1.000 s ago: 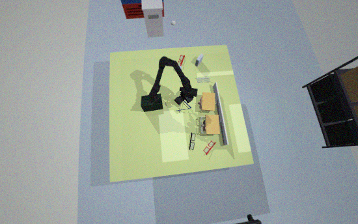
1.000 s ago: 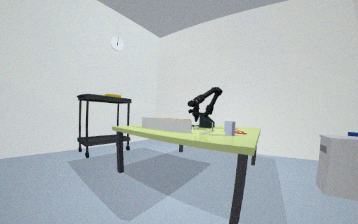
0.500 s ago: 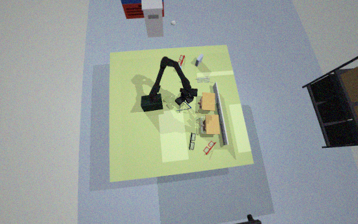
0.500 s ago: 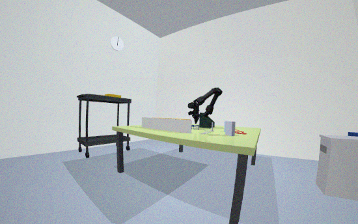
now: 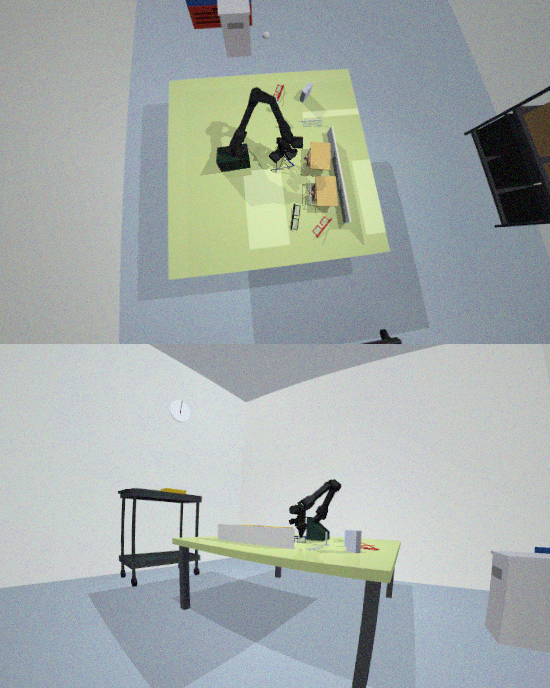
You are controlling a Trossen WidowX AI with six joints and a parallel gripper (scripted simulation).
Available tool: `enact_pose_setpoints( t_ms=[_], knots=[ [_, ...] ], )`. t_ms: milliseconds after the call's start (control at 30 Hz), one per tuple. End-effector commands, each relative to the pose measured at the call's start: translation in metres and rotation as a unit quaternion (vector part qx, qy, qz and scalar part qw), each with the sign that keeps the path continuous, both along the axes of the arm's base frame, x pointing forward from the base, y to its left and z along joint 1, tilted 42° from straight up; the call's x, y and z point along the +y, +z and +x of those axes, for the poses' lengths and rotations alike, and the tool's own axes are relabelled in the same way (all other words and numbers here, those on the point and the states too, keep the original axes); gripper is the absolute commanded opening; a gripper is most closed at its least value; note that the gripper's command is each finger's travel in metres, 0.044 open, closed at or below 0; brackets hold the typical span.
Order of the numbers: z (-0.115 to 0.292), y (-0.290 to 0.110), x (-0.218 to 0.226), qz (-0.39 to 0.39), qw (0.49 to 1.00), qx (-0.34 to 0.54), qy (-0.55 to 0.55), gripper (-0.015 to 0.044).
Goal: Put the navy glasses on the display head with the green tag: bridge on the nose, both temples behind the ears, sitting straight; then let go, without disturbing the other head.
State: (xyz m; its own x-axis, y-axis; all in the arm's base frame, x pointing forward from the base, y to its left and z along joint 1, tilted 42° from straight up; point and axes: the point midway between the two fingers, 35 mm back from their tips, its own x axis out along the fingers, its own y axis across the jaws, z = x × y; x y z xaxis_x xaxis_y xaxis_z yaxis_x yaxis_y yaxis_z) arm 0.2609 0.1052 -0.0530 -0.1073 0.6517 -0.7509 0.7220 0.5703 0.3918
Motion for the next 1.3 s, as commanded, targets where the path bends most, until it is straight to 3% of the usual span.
enact_pose_setpoints(
  t_ms=[0,533,1133,1267],
  knots=[
    [-0.0031,-0.0051,0.0054,0.002,1.000,0.005,0.000,0.0120],
    [-0.0076,-0.0119,0.0081,0.003,1.000,0.005,0.000,0.0120],
    [-0.0050,-0.0108,0.0086,0.001,1.000,0.004,0.000,0.0000],
    [-0.0050,-0.0108,0.0086,0.001,1.000,0.004,0.000,0.0000]
  ],
)
